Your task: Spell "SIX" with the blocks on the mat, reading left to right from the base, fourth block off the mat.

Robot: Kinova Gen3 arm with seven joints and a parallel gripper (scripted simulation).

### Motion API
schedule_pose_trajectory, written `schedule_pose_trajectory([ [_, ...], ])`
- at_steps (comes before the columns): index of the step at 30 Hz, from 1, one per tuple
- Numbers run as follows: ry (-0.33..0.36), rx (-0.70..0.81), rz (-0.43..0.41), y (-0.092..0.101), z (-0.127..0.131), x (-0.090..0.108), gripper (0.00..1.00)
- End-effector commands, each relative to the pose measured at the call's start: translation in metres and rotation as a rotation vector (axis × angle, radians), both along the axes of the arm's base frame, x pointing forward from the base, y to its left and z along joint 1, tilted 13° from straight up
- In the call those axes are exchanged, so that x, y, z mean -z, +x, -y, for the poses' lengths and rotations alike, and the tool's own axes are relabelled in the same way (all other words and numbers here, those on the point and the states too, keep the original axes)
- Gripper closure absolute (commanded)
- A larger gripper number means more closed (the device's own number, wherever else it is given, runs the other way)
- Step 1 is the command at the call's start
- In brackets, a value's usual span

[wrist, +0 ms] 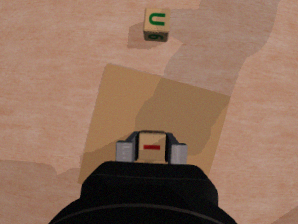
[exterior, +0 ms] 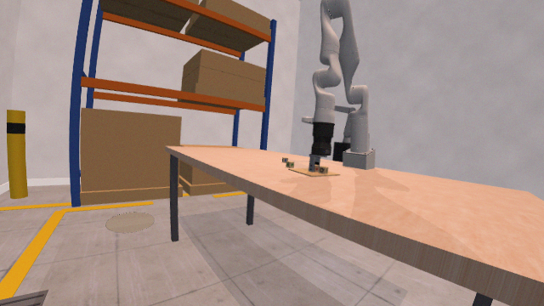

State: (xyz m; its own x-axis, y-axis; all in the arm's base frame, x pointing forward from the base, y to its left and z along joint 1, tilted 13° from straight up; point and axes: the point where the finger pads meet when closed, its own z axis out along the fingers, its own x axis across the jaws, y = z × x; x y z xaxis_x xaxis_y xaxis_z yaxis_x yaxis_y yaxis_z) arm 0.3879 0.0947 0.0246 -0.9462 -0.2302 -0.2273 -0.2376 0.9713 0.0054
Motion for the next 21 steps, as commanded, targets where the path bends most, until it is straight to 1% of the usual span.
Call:
schedule_pose_trajectory([
  [1,0.001,0.000,0.001,0.0003,-0.0001,-0.0005,0.51],
  [14,0.001,0.000,0.001,0.0003,-0.0001,-0.0005,0.51],
  [15,0.001,0.000,0.001,0.0003,-0.0001,-0.0005,0.45],
  [17,0.001,0.000,0.001,0.0003,-0.0001,-0.0005,0.45],
  [18,0.001,0.000,0.001,0.0003,-0.0001,-0.0005,0.39],
  [20,0.001,0.000,0.001,0.0003,-0.0001,-0.0005,0.39],
  [21,0.001,0.000,0.001,0.0003,-0.0001,-0.0005,0.33],
])
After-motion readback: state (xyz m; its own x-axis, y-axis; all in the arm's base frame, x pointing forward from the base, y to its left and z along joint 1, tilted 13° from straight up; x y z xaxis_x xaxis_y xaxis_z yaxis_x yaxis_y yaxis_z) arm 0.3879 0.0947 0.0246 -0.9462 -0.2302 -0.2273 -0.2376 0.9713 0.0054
